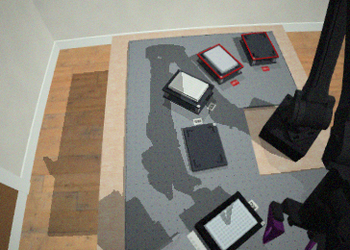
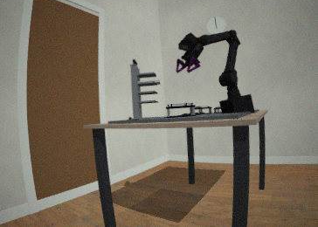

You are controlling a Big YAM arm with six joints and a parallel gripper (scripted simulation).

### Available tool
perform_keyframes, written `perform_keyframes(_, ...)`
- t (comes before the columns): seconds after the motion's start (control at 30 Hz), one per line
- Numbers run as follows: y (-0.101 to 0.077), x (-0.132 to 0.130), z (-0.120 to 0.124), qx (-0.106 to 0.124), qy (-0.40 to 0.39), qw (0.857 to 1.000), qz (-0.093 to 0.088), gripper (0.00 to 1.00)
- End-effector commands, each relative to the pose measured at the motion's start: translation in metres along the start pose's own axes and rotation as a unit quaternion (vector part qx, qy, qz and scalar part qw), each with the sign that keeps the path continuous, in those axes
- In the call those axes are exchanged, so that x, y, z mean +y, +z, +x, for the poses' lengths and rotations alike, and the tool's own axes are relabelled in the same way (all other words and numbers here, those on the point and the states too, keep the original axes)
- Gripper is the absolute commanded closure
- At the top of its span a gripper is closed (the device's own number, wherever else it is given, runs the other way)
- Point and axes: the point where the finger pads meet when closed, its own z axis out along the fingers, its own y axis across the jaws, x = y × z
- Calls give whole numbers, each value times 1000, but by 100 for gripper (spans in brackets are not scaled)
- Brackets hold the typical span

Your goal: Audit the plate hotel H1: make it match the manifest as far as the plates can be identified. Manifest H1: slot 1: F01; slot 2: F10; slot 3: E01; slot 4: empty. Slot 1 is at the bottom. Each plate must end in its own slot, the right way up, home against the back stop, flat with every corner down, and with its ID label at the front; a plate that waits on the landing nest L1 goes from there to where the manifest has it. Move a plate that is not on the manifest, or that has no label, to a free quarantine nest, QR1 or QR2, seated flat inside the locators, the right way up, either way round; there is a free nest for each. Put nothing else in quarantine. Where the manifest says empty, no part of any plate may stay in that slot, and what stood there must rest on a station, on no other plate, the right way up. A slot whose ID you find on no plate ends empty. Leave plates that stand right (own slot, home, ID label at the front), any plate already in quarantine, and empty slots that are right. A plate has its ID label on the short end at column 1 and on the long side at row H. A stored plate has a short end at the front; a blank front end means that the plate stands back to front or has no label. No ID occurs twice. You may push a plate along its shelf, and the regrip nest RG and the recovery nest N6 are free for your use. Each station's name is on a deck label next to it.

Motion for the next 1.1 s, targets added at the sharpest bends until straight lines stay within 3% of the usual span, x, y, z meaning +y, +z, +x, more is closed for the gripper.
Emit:
perform_keyframes(0.0, -13, 1, -38, -19, -31, 999, -10, 0)
perform_keyframes(0.47, 7, 31, -70, 55, -159, 982, -80, 0)
perform_keyframes(0.53, 7, 31, -70, 55, -159, 982, -80, 0)
perform_keyframes(0.83, 19, 48, -88, 102, -239, 958, -124, 0)
perform_keyframes(1.07, 23, 38, -86, 137, -282, 938, -146, 0)
